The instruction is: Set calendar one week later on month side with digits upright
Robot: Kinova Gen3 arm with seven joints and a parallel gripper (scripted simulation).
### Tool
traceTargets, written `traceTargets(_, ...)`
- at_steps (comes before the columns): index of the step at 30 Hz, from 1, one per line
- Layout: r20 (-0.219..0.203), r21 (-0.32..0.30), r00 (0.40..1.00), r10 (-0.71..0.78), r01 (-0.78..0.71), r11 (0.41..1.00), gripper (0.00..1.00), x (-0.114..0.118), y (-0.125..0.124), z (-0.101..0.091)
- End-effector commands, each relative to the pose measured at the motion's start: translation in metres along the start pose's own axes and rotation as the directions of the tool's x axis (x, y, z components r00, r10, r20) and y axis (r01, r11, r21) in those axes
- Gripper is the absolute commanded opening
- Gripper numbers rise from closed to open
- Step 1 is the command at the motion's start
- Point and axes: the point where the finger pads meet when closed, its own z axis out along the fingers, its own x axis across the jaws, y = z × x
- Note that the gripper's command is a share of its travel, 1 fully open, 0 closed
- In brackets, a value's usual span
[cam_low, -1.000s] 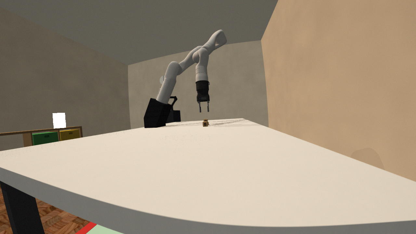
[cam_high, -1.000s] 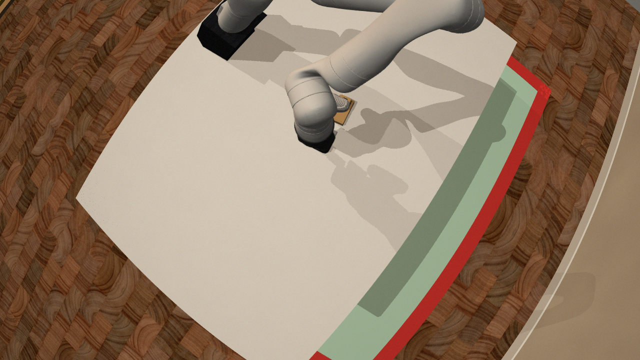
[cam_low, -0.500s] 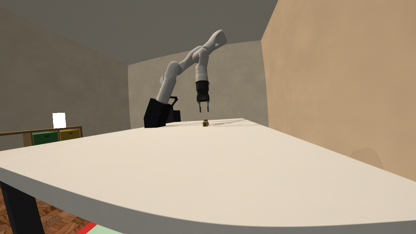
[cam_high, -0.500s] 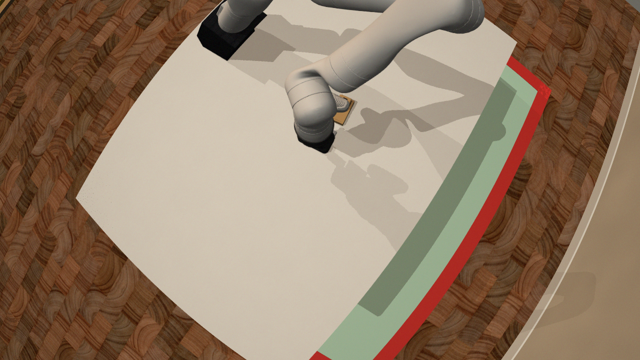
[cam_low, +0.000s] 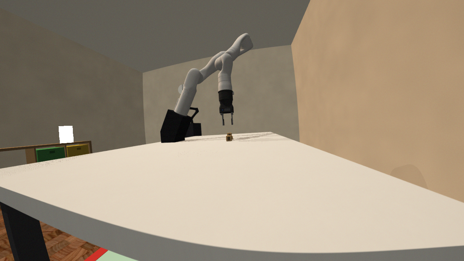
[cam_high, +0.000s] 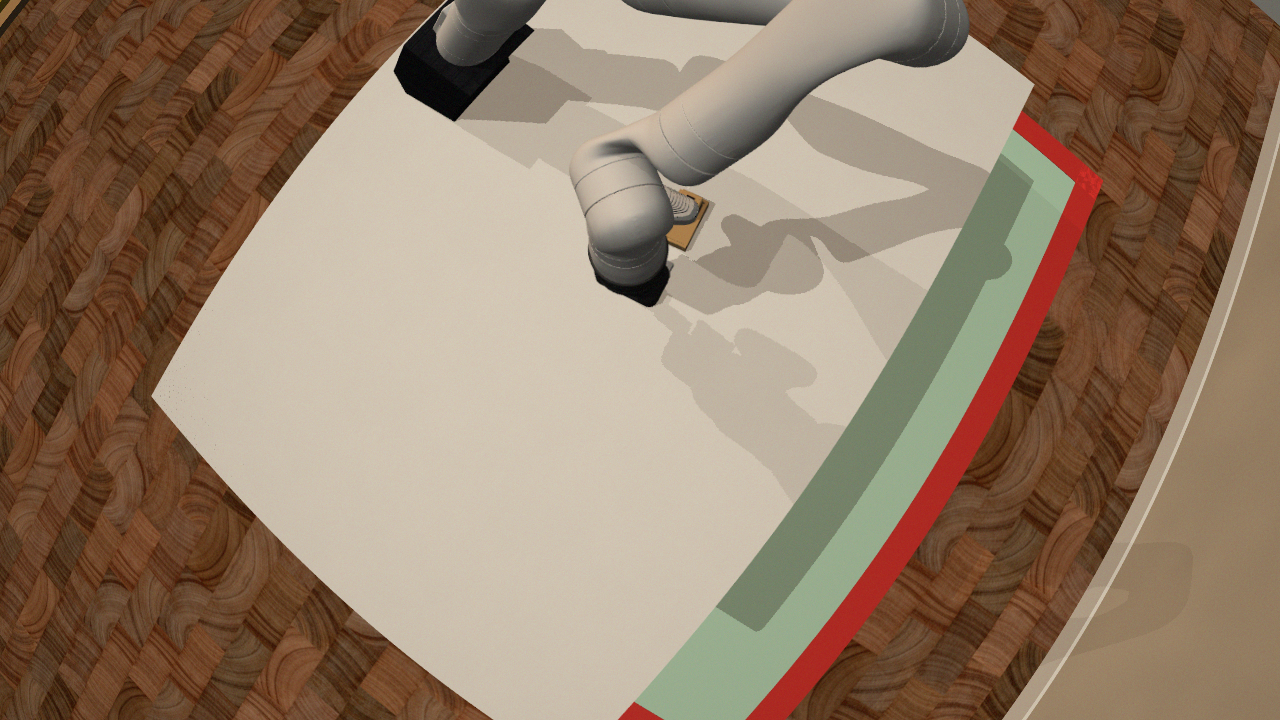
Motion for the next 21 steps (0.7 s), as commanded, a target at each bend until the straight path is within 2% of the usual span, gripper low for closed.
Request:
traceTargets(1,-0.001,0.000,1.000,0.000,0.000,1.000,0.87,0.0003,0.0002,-0.0003)
traceTargets(21,-0.001,0.000,1.000,0.000,0.000,1.000,0.87,0.0004,0.0002,0.0062)
